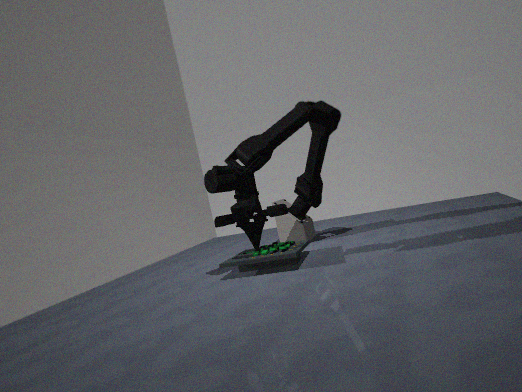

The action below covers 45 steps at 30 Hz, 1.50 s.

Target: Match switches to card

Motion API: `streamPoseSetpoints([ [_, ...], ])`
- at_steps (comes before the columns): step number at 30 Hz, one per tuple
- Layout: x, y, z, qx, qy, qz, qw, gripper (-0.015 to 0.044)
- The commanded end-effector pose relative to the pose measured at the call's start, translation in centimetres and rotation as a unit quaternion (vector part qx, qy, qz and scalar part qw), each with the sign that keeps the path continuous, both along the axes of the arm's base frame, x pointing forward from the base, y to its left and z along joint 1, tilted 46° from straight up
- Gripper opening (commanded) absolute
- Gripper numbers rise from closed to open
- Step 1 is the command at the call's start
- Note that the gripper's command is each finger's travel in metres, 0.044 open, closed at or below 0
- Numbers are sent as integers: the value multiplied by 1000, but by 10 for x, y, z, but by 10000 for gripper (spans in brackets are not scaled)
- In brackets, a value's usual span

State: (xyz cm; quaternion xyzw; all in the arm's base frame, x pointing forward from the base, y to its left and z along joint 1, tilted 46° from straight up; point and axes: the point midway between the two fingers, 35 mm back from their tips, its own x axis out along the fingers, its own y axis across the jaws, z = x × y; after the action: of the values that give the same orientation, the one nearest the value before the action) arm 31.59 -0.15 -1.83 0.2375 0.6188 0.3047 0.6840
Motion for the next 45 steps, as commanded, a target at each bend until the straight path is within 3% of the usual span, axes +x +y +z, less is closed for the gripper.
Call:
streamPoseSetpoints([
  [1, 0, 1, -1, 2, 1, -2, 1000, 0],
  [45, 0, 5, -5, 3, 1, -2, 1000, 0],
])
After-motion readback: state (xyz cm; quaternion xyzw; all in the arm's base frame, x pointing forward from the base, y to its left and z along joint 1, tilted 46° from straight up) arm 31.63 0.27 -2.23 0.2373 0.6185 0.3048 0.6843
